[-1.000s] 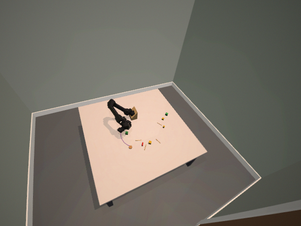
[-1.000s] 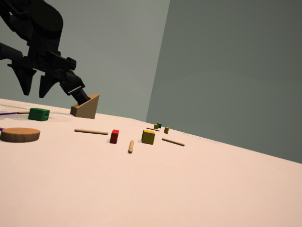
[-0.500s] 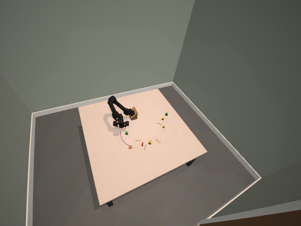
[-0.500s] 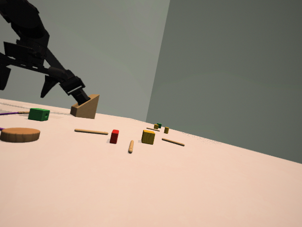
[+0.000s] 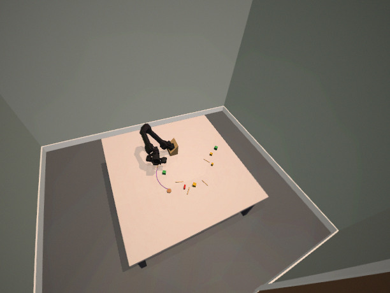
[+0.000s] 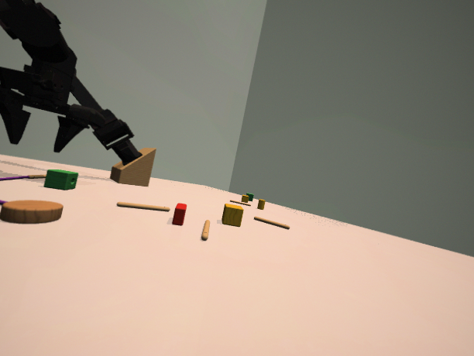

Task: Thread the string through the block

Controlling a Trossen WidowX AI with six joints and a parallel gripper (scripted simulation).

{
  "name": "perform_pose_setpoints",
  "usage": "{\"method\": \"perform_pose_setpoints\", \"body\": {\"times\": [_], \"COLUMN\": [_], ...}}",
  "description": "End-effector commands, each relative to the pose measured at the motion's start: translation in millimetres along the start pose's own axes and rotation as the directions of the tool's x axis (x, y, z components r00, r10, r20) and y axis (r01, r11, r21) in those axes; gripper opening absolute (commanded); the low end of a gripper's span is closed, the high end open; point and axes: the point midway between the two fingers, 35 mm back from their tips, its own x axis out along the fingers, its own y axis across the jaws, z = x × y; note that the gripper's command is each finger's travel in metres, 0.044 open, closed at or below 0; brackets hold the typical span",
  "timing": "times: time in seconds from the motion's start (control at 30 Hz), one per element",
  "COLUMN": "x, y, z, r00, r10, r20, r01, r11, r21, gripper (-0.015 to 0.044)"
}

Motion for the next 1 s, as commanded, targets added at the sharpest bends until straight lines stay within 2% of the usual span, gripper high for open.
{"method": "perform_pose_setpoints", "body": {"times": [0.0,0.1,0.57,0.97], "x": [0.7,0.7,1.5,19.1], "y": [0.6,0.6,0.7,2.8], "z": [-1.9,-1.9,-1.8,-0.9], "r00": [1.0,1.0,1.0,1.0], "r10": [0.001,0.001,0.002,0.007], "r20": [-0.005,-0.005,-0.005,-0.009], "r01": [-0.001,-0.001,-0.002,-0.007], "r11": [1.0,1.0,1.0,1.0], "r21": [0.002,0.002,0.002,0.004], "gripper": [0.0204,0.0125,0.0123,0.0123]}}
